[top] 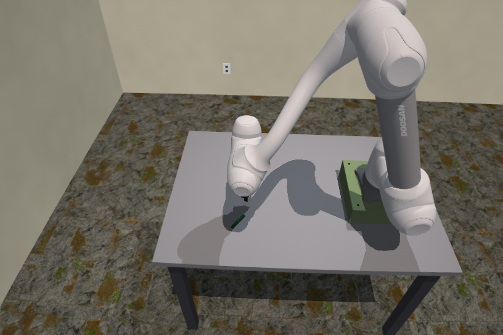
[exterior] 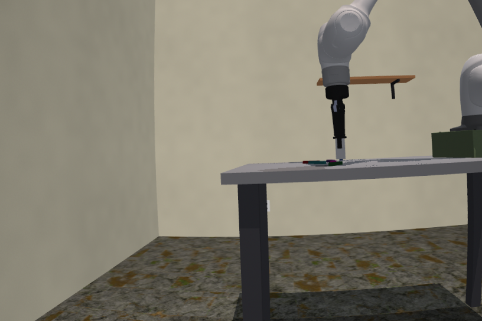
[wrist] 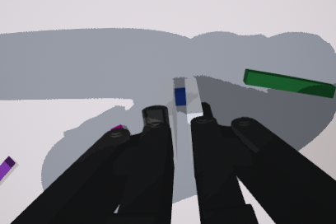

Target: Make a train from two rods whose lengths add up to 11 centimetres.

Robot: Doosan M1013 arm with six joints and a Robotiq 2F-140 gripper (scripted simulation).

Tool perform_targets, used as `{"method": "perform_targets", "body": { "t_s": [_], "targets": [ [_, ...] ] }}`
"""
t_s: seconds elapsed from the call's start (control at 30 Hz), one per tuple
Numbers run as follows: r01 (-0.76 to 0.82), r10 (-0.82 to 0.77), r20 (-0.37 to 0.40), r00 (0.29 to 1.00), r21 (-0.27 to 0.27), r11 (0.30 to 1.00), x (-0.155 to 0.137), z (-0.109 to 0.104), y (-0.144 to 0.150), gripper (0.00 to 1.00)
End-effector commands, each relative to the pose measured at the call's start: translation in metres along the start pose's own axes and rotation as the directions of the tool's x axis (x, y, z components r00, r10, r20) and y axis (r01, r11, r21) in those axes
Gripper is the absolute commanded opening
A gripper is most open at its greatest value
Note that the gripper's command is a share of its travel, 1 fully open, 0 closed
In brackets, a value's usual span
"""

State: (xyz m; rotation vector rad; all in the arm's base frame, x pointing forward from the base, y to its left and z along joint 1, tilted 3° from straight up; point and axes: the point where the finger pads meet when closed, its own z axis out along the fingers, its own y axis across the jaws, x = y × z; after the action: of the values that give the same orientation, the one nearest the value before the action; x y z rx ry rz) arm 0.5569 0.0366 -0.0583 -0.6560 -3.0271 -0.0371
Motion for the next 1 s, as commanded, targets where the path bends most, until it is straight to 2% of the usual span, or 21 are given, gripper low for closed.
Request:
{"method": "perform_targets", "body": {
  "t_s": [0.0, 0.97],
  "targets": [
    [-0.003, 0.003, -0.002, 1.000, -0.002, 1.000, 0.003, 0.002, 0.000, 0.03],
    [-0.003, 0.003, -0.002, 1.000, -0.002, 1.000, 0.003, 0.013, 0.000, 0.03]
  ]
}}
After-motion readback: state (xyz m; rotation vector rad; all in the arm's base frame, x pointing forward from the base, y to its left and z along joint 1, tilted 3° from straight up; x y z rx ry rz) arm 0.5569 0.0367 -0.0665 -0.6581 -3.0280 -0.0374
